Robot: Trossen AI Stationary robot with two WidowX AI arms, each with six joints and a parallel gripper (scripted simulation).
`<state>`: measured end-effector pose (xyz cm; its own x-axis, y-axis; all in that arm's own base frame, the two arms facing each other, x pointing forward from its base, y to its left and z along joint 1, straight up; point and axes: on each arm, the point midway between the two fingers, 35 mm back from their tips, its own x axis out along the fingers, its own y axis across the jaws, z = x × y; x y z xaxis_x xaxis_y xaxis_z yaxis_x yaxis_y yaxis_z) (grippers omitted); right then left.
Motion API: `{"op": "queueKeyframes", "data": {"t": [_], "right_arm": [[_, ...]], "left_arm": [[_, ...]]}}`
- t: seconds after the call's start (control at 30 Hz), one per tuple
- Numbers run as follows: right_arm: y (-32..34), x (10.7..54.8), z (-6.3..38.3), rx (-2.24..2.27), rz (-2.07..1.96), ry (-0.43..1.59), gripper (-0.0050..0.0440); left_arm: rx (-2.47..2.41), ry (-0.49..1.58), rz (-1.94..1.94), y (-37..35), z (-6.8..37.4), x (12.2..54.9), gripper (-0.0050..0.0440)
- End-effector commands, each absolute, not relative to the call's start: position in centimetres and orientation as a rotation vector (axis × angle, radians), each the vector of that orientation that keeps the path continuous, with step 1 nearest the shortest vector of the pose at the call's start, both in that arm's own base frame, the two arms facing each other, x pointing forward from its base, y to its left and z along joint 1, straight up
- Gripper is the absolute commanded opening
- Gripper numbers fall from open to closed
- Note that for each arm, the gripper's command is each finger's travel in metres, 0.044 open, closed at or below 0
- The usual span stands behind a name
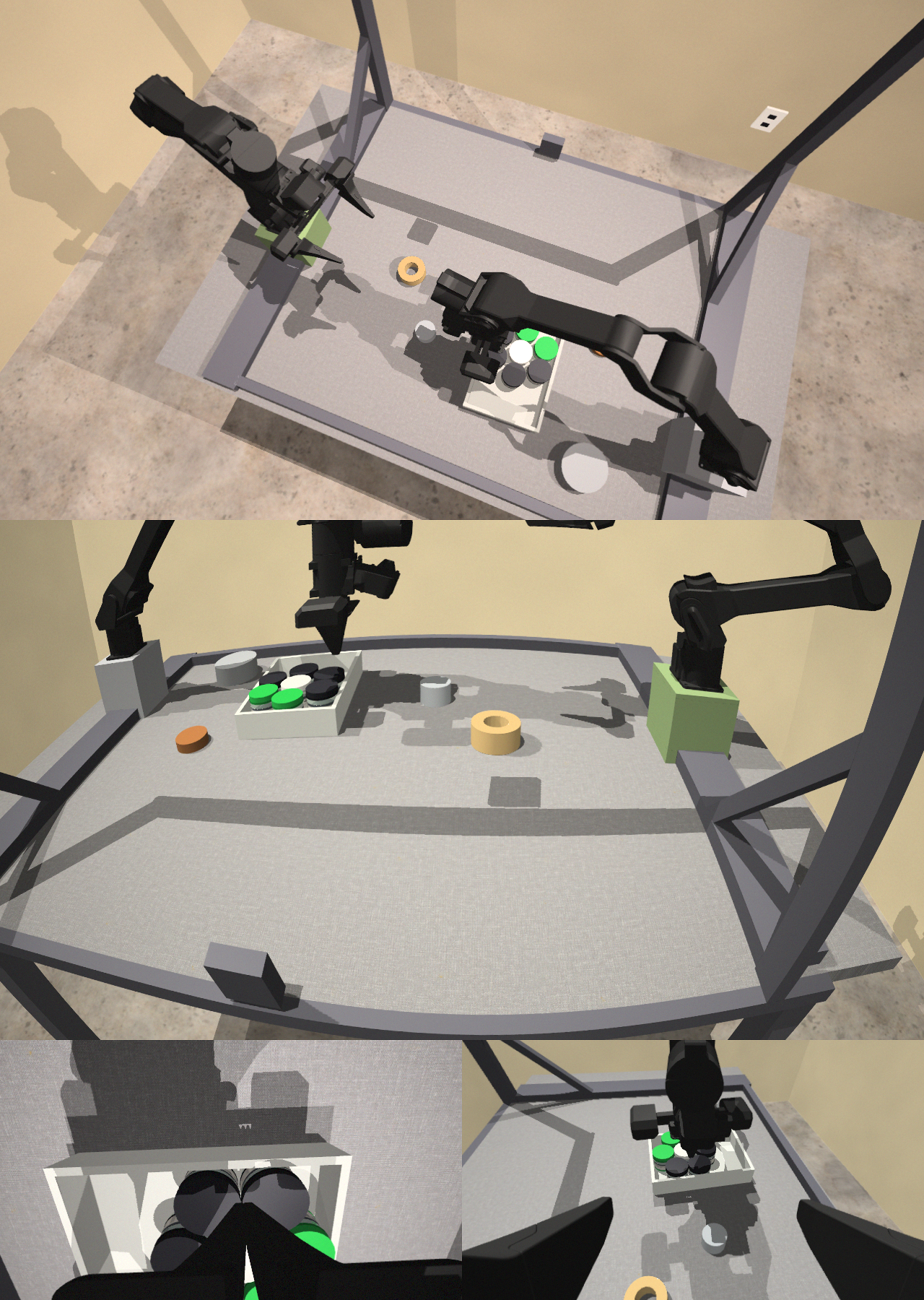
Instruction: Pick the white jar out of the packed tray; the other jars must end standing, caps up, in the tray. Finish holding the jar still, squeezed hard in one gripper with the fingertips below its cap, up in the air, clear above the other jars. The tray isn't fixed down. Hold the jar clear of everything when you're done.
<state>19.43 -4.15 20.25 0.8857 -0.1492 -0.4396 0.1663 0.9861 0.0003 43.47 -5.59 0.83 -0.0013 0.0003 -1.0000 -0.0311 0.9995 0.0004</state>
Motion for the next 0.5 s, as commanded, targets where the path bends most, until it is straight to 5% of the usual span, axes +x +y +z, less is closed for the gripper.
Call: {"op": "queueKeyframes", "data": {"t": [0.0, 0.47], "right_arm": [[-4.2, 19.4, 20.8, 0.036, -0.166, 0.443, 0.044], [-4.2, 19.4, 20.8, 0.036, -0.166, 0.443, 0.044]], "left_arm": [[-0.029, 1.562, 0.024, -5.7, 0.2, 43.7, -0.005], [-0.029, 1.563, 0.024, -5.7, -3.3, 43.7, -0.005]]}}
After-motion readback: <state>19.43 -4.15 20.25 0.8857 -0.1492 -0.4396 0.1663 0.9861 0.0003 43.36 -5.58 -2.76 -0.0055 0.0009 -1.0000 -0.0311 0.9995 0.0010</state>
